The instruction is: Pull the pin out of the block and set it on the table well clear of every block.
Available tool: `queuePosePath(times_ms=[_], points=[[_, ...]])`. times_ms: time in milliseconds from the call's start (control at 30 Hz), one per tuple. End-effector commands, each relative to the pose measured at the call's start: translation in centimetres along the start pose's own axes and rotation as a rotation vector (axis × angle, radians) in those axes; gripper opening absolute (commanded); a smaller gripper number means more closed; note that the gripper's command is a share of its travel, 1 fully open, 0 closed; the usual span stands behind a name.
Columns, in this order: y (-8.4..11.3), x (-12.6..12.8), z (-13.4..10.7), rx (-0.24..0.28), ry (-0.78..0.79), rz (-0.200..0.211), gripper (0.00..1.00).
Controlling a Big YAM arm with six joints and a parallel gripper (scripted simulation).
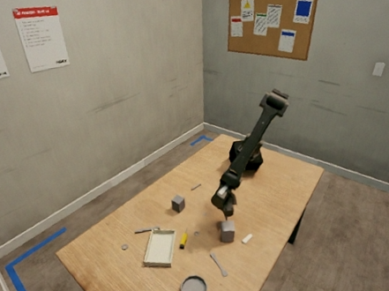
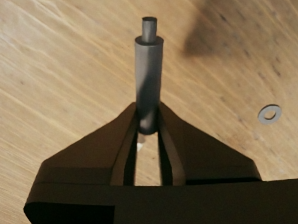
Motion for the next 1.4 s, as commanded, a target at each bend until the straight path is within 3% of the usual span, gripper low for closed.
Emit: queuePosePath(times_ms=[0, 1100, 1367], points=[[1.49, -0.42, -0.31, -0.033, 0.01, -0.04, 0.0], [1.66, -0.59, 0.29, -0.039, 0.018, -0.042, 0.0], [1.67, -0.42, -0.48, -0.042, 0.023, -0.043, 0.0]])
Point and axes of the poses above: the point where the finger pads meet when closed, its own y axis back along the fingers, its own x axis across the jaws, z = x × y, the point moved 9 cm from there along y, back along the fingers, and after that the axes turned 12 degrees about y, right-handed, at the moved point
